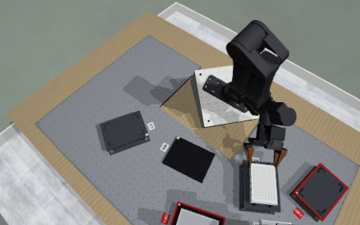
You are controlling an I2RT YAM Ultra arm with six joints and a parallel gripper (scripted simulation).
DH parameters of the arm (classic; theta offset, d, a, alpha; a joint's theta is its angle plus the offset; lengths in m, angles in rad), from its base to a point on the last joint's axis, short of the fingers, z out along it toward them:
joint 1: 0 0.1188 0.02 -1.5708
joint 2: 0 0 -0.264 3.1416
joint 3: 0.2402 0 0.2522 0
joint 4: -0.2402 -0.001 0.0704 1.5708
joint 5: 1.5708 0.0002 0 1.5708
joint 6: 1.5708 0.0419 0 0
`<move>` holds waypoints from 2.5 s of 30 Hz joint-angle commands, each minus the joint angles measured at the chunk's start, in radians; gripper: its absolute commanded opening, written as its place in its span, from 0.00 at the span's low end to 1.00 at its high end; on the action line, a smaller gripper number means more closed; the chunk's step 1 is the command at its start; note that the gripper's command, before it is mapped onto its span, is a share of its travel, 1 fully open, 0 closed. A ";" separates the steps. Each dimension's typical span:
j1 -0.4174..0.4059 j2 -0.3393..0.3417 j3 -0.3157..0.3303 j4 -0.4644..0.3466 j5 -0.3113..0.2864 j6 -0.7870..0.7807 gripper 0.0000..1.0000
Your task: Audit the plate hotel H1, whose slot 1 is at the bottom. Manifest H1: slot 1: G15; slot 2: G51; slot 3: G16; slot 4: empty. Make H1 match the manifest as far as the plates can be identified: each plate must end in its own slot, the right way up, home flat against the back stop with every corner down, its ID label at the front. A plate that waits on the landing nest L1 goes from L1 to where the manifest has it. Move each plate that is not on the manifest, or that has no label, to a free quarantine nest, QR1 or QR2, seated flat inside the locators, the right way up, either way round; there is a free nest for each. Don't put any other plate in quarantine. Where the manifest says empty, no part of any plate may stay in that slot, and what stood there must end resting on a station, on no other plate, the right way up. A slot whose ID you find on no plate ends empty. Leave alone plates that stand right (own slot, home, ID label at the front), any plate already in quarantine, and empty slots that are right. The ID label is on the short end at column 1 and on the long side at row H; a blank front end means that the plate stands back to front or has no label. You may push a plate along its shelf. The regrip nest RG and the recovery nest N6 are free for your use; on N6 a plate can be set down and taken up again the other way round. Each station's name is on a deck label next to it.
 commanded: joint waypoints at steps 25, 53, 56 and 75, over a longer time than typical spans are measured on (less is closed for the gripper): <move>-0.016 0.168 -0.007 0.218 -0.016 -0.006 0.86; -0.030 0.316 -0.008 0.372 -0.029 -0.010 0.93; -0.030 0.316 -0.008 0.372 -0.029 -0.010 0.93; -0.017 0.211 -0.007 0.264 -0.016 -0.006 1.00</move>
